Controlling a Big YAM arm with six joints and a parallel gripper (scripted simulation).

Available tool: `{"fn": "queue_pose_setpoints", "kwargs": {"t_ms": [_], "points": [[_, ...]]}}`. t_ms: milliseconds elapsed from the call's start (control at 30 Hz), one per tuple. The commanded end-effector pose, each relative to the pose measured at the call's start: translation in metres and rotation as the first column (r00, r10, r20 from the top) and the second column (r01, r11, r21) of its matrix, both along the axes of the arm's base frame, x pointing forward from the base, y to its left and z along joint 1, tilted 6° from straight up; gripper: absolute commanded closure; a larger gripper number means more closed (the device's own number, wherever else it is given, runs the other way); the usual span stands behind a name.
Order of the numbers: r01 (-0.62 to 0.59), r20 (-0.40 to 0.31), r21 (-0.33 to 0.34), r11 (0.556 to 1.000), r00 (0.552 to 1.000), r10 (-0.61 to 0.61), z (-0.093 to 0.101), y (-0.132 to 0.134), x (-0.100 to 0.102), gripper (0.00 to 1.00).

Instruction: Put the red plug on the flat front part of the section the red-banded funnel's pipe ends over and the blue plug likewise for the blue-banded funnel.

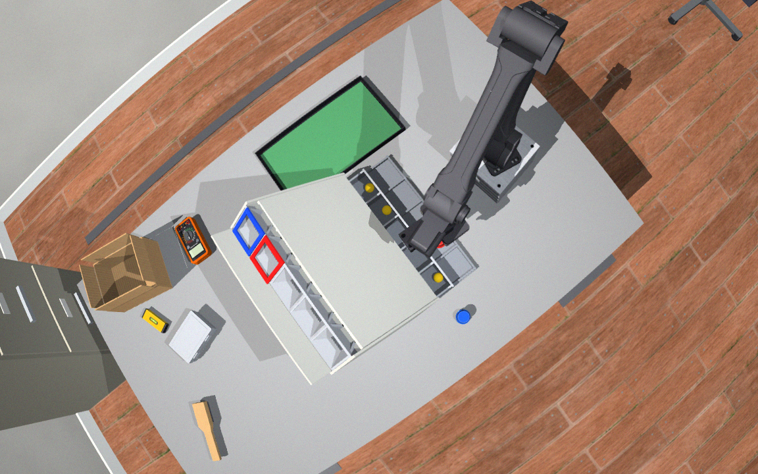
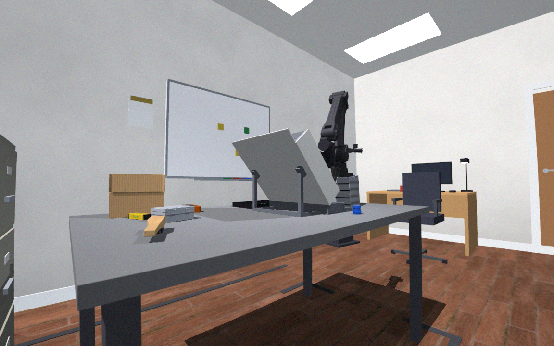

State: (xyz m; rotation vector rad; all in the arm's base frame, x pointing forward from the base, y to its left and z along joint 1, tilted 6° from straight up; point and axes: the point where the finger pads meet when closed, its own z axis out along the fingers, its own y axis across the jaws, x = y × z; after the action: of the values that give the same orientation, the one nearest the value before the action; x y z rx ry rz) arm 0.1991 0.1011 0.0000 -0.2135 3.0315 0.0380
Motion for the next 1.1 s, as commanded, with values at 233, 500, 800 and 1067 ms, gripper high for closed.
{"fn": "queue_pose_setpoints", "kwargs": {"t_ms": [233,500,800,1067], "points": [[-0.001,0.027,0.012,1.000,1.000,0.000,0.0148,0.0124,0.0189,0.41],[0.001,0.015,0.006,1.000,1.000,-0.001,0.0152,0.0122,0.0191,0.41],[0.001,0.008,0.002,1.000,1.000,-0.001,0.0154,0.0122,0.0192,0.41],[0.002,0.002,-0.001,1.000,1.000,-0.002,0.0155,0.0122,0.0192,0.41]]}}
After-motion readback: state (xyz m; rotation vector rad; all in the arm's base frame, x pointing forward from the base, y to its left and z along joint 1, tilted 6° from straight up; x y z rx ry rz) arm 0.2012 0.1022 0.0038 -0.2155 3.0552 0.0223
